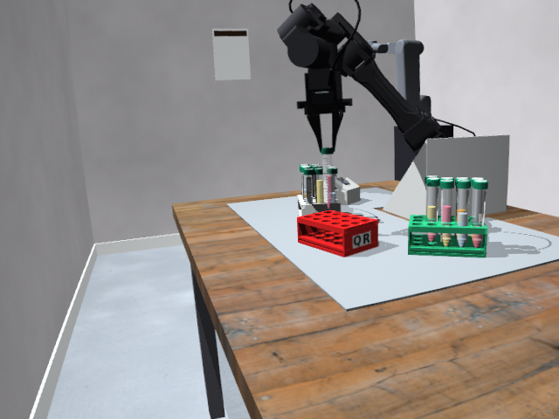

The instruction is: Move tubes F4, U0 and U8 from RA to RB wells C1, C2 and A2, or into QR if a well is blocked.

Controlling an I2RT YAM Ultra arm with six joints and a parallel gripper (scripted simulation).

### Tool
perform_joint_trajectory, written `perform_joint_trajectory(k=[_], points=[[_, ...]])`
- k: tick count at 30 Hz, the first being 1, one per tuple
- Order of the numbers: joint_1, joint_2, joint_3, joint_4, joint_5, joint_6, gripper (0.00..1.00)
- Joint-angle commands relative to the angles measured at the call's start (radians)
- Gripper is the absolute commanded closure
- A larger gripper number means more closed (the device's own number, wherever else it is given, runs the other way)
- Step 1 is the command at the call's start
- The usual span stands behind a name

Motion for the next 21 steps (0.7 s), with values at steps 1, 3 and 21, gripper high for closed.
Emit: perform_joint_trajectory(k=[1,3,21], points=[[0.006,-0.033,-0.003,0.03,0.011,-0.01,1.0],[0.01,-0.032,-0.011,0.033,0.011,-0.012,1.0],[-0.001,-0.035,-0.039,0.056,0.014,-0.02,1.0]])
